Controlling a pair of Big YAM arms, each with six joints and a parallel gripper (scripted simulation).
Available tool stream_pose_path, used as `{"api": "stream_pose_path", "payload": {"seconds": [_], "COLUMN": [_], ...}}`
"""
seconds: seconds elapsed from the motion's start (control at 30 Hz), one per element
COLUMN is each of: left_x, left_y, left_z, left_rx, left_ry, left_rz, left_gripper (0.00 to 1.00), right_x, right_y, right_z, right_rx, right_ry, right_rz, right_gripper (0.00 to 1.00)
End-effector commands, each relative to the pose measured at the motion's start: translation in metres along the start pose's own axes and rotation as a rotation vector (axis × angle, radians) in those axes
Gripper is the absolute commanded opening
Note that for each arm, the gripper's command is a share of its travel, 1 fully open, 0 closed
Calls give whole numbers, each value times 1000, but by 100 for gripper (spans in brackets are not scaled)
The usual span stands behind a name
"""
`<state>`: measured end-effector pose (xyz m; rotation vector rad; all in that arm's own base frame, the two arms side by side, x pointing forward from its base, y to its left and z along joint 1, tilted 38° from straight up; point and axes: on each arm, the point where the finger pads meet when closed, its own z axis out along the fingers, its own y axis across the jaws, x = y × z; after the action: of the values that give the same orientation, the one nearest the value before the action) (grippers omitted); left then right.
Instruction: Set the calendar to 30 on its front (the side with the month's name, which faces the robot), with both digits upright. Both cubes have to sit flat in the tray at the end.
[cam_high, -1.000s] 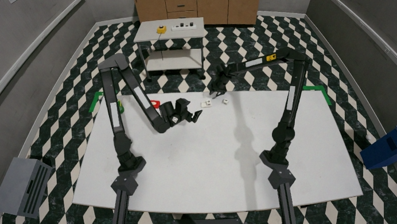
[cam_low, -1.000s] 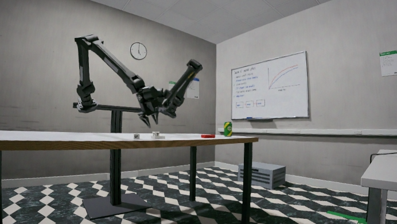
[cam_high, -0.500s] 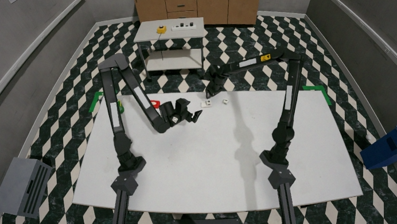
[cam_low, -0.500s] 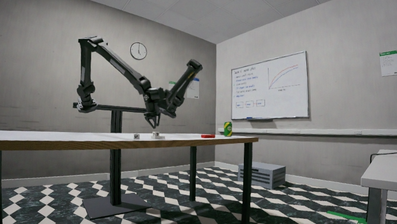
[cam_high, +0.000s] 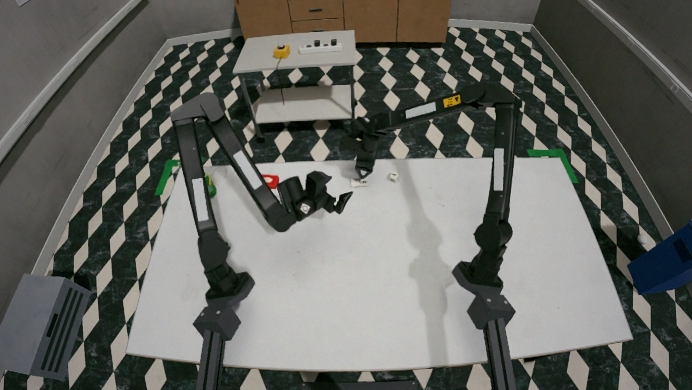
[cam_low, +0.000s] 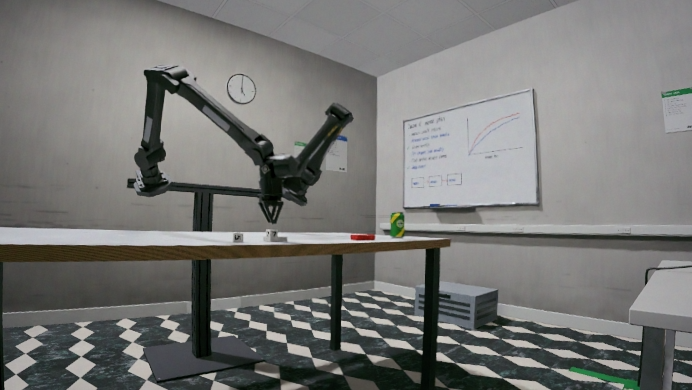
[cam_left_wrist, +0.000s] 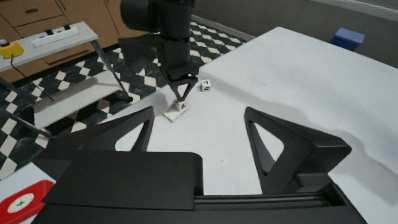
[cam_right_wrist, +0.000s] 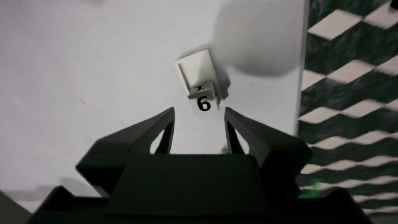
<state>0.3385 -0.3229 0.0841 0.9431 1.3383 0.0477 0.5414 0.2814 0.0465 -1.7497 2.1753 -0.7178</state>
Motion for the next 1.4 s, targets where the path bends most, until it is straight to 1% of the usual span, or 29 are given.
{"api": "stream_pose_path", "payload": {"seconds": [0.0,0.07,0.17,0.2,0.3,0.33,0.37,0.6,0.67,0.8,1.0,1.3,1.33,1.37], "left_x": [-5,-5,-5,-5,-5,-5,-5,-5,-5,-5,-5,-5,-5,-5], "left_y": [1,1,1,1,1,1,1,1,1,1,1,1,1,1], "left_z": [0,0,0,0,0,0,0,0,0,0,0,0,0,0], "left_rx": [-6,-6,-6,-6,-6,-6,-6,-6,-6,-6,-6,-6,-6,-6], "left_ry": [-13,-13,-13,-13,-13,-13,-13,-13,-13,-13,-13,-13,-13,-13], "left_rz": [-6,-6,-6,-6,-6,-6,-6,-6,-6,-6,-6,-6,-6,-6], "left_gripper": [100,100,100,100,100,100,100,100,100,100,100,100,100,100], "right_x": [-21,-19,-16,-8,-6,2,3,-1,2,-1,-5,1,1,-5], "right_y": [2,3,3,-2,-3,-8,-15,-14,-13,-20,-20,-23,-23,-23], "right_z": [-8,-7,-1,4,6,12,3,1,16,22,26,42,42,35], "right_rx": [21,35,43,41,42,41,56,60,48,53,54,53,53,61], "right_ry": [16,61,105,124,134,152,144,138,148,142,137,142,142,132], "right_rz": [-248,-323,-363,-357,-359,-334,-319,-319,-328,-323,-330,-323,-323,-329], "right_gripper": [53,53,53,53,53,53,53,53,53,53,53,53,45,45]}}
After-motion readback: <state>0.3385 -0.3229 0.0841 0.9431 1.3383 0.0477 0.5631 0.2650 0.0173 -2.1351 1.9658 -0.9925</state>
